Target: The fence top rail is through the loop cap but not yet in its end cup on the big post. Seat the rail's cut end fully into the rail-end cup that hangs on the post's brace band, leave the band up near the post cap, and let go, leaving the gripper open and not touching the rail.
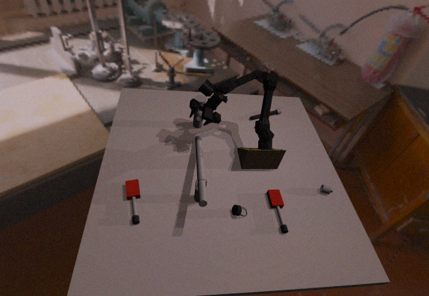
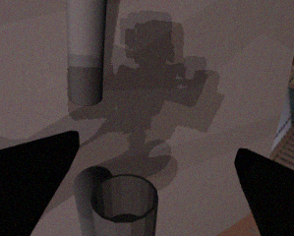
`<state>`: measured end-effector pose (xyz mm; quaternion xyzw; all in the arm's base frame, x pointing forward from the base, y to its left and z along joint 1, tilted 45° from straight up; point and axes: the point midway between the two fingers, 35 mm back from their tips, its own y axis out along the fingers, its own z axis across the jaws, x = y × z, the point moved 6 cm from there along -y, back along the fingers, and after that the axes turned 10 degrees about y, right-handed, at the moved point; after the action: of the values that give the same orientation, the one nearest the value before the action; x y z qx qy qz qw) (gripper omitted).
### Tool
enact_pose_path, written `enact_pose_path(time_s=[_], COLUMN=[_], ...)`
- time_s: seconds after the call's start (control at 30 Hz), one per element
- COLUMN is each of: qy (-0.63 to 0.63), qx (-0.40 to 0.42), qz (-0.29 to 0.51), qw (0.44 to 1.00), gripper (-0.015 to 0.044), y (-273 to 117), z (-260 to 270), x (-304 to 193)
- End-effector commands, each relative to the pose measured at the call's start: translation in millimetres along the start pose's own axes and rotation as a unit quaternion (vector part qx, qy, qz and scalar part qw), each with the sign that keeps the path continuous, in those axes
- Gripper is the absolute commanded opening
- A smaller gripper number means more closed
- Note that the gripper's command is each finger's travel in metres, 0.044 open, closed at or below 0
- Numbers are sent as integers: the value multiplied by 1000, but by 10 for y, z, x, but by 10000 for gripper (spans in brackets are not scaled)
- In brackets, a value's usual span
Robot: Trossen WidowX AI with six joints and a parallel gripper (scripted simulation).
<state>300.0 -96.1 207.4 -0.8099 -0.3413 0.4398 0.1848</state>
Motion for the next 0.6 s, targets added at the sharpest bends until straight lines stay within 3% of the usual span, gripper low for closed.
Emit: enact_pose_path(time_s=[0.0, 0.2, 0.4, 0.57], qy=[88, 288, 473, 540], qx=[8, 20, 16, 5], qz=[-4, 2, 15, 19], qw=[996, 957, 881, 842], gripper=[440, 440, 440, 440], y=[-70, -251, -469, -613], z=[-27, -56, -57, -45], x=[174, 512, 831, 1008])
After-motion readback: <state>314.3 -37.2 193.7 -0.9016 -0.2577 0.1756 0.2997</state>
